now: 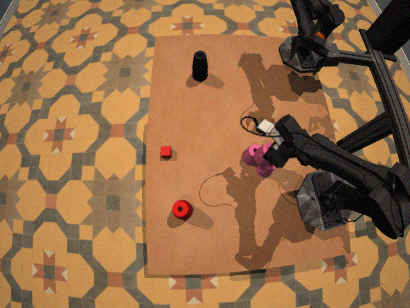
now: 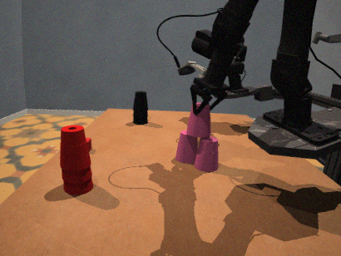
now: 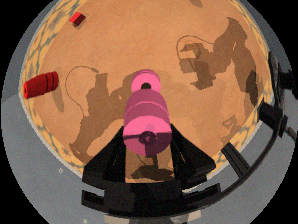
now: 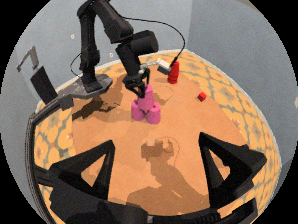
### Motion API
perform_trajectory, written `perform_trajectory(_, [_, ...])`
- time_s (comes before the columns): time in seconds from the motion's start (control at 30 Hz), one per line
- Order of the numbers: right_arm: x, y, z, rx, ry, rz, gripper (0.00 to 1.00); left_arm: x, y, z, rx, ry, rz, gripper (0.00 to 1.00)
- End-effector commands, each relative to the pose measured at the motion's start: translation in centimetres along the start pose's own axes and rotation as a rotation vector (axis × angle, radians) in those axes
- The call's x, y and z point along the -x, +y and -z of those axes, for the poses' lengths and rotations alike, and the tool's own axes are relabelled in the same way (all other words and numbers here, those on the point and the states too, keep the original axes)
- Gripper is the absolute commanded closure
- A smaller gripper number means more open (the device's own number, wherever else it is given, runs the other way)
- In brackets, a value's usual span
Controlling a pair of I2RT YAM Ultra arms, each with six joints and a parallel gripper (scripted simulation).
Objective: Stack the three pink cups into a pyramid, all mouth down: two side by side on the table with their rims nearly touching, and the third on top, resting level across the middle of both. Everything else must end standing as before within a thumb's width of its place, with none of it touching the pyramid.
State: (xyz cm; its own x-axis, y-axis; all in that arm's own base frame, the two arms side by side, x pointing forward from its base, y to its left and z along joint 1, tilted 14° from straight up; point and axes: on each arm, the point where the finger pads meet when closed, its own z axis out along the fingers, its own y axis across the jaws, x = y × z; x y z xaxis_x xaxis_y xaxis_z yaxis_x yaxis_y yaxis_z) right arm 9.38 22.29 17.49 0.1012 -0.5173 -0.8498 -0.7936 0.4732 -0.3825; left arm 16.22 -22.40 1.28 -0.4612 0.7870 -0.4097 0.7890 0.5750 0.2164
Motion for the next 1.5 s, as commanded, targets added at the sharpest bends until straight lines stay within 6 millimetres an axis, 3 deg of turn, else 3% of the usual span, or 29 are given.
perform_trajectory(0.0, [1.1,-0.3,0.4,-0.005,-0.043,-0.026,0.00,0.2,0.0,-0.4,-0.007,-0.012,0.003,1.00])
perform_trajectory(0.6, [1.1,-0.3,0.4,-0.005,-0.043,-0.026,0.00,0.3,0.0,-0.7,-0.006,-0.024,0.008,1.00])
perform_trajectory(0.9, [1.1,-0.3,0.4,-0.005,-0.043,-0.026,0.00,0.2,0.0,-0.5,-0.003,-0.020,0.006,0.00])
perform_trajectory(1.07, [1.1,-0.3,0.4,-0.005,-0.043,-0.026,0.00,0.0,0.0,0.0,-0.003,-0.018,0.010,0.00])
perform_trajectory(1.37, [1.1,-0.3,0.4,-0.005,-0.043,-0.026,0.00,0.4,0.0,5.7,0.001,-0.030,0.010,0.00])
perform_trajectory(1.47, [1.8,-0.3,0.2,0.005,-0.056,-0.042,0.00,1.2,0.1,5.6,0.010,-0.081,0.024,0.00])
